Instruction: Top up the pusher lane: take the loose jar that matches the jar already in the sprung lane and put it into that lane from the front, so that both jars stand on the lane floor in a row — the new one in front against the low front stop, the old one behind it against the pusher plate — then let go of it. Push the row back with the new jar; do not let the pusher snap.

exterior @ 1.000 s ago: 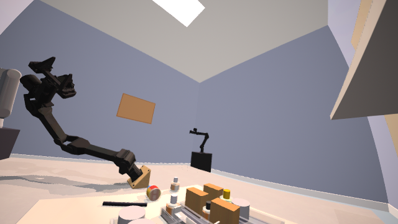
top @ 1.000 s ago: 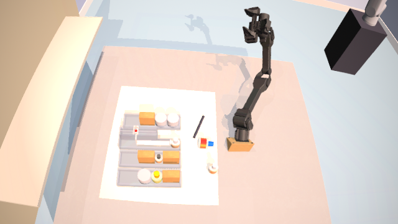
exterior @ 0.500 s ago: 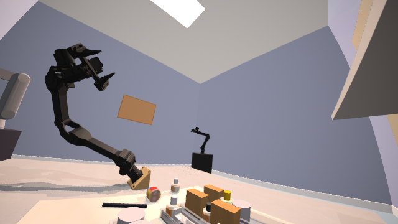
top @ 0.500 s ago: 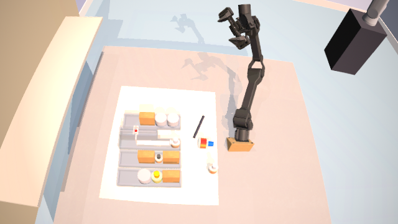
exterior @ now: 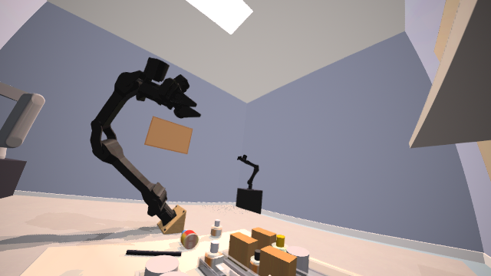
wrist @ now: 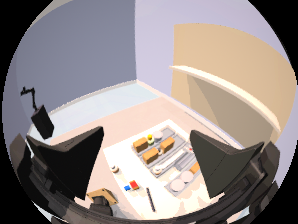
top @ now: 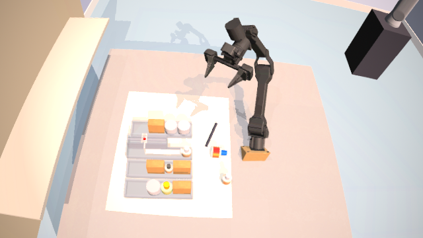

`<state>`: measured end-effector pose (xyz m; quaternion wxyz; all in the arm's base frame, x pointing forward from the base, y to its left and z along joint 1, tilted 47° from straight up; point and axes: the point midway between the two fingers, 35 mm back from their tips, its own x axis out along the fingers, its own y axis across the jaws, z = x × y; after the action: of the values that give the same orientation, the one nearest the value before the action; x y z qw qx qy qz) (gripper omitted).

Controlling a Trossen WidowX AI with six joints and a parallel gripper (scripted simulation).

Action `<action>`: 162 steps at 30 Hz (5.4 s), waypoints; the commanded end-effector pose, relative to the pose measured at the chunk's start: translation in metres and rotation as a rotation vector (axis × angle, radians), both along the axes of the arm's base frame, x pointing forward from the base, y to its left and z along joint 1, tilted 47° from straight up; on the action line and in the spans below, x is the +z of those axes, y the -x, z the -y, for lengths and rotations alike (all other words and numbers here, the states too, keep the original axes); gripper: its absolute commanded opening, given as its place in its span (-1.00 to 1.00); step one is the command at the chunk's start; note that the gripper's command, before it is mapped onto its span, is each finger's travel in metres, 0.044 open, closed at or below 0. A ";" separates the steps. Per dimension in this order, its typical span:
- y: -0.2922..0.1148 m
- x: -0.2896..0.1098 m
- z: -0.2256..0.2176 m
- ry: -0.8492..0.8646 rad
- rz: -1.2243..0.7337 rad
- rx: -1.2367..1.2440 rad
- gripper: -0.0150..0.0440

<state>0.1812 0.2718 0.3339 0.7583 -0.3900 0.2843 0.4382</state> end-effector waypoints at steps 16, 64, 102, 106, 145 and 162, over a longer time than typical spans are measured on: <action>0.022 -0.261 -0.001 0.452 -0.356 -0.877 1.00; 0.050 -0.402 0.112 0.677 -0.100 -1.398 1.00; 0.046 -0.421 0.131 0.677 -0.099 -1.399 -0.20; 0.046 -0.409 0.117 0.676 -0.100 -1.398 -0.49; -0.031 -0.317 0.104 0.678 -0.122 -1.361 -0.49; -0.087 -0.291 0.161 0.708 -0.102 -1.356 -0.49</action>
<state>0.2638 0.1150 0.0370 0.6736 -0.3259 0.6236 -0.2263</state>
